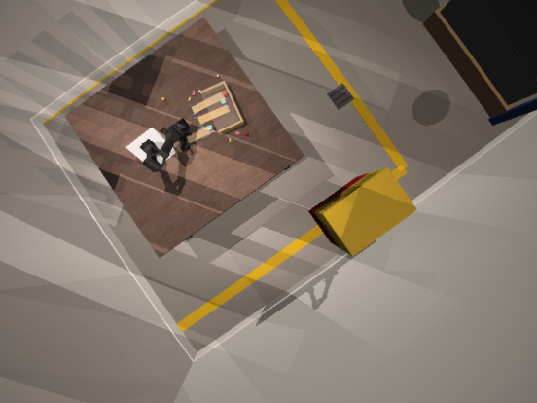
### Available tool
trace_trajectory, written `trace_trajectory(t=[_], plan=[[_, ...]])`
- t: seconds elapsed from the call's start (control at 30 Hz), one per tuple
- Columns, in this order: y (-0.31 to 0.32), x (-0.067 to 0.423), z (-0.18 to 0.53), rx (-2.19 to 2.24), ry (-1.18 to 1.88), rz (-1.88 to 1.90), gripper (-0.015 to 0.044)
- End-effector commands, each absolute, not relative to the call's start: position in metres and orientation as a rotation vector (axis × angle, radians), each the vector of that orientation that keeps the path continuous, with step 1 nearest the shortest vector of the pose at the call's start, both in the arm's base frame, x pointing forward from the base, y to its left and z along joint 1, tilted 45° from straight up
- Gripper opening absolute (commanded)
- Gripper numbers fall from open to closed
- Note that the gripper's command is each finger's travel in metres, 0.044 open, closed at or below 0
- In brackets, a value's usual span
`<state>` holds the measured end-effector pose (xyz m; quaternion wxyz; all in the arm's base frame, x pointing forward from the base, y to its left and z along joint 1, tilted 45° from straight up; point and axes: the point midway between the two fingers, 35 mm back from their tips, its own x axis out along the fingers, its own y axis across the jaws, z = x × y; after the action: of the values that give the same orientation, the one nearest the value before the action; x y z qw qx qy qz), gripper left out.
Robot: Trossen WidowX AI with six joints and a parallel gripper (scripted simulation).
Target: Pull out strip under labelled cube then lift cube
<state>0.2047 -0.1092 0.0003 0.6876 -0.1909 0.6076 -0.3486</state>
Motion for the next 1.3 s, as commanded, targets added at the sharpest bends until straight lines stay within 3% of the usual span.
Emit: trace_trajectory(t=[0.0,0.67,1.2,1.27], plan=[[-0.111,0.194,-0.005,-0.432,1.392,-0.786,0.0],[-0.079,0.206,0.03,-0.429,1.392,-0.784,0.0],[-0.087,0.271,0.043,-0.334,1.333,-0.865,0.042],[-0.087,0.279,0.044,-0.333,1.332,-0.865,0.044]])
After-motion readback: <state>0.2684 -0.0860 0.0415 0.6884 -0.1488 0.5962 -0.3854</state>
